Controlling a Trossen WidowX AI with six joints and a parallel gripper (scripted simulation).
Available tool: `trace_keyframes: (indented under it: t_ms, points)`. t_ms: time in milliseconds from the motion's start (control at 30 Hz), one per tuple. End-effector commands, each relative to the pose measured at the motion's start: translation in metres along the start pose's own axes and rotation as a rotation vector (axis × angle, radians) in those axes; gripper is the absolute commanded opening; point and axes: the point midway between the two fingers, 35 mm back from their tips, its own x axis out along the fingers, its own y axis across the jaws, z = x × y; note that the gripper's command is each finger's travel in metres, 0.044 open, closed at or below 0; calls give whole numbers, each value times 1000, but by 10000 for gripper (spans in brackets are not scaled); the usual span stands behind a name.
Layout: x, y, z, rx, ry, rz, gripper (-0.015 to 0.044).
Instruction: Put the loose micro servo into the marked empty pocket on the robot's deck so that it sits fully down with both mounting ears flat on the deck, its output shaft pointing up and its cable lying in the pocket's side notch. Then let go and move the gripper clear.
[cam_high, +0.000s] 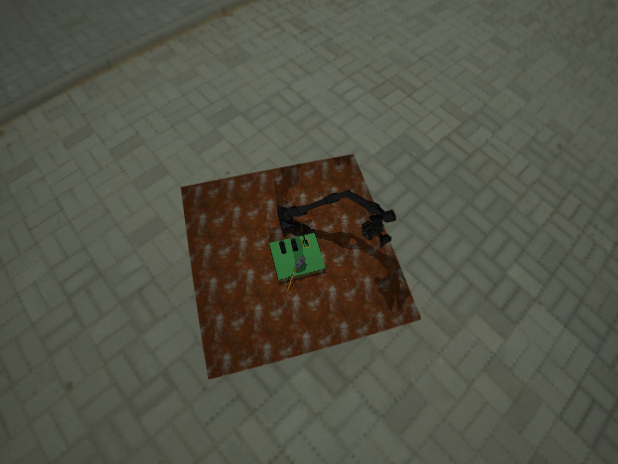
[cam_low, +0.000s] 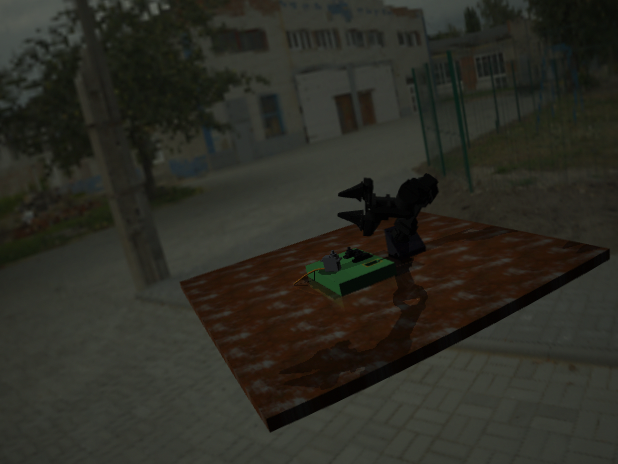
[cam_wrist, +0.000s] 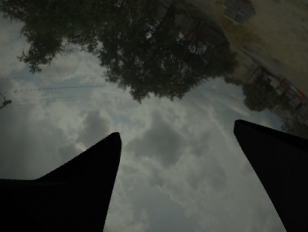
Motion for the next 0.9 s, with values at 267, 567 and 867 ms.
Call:
trace_keyframes:
  t_ms: [267,567,867]
  points:
    - [29,-2,35,-83,-103,-14,440]
    - [74,11,96,-190,-298,-18,440]
    - [107,37,158,-240,-513,-13,440]
